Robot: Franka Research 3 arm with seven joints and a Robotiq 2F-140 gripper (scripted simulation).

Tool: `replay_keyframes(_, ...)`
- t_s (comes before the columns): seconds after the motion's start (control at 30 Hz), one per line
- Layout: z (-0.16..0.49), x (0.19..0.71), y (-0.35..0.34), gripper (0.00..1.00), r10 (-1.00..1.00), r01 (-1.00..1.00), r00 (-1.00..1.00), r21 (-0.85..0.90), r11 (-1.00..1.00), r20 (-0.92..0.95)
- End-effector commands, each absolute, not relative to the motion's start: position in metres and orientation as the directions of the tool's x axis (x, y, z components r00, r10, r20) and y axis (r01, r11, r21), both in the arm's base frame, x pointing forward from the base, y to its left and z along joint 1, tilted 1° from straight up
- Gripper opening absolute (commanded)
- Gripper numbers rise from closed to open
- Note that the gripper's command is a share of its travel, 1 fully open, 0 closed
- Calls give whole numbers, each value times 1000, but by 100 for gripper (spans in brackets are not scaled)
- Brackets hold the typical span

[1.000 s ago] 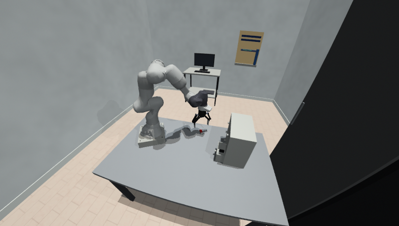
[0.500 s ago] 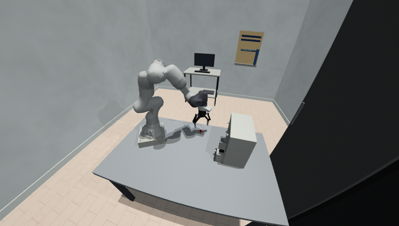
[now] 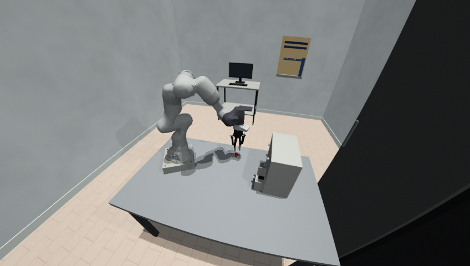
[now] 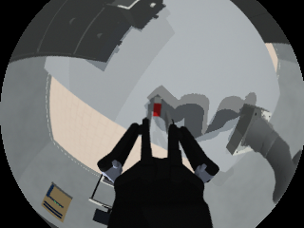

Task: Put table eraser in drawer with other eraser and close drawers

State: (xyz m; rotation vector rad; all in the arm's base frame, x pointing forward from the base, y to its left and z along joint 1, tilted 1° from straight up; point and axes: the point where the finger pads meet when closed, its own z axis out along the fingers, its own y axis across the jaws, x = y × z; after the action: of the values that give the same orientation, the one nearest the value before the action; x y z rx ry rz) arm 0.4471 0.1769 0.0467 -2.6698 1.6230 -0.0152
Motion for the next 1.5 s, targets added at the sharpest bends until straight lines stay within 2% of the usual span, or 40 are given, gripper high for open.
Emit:
replay_keyframes(0.0,48,449,177,23,-892,-892,452,-24,-451,0)
replay_keyframes(1.47,-5,450,178,23,-892,-892,452,-24,-451,-1)
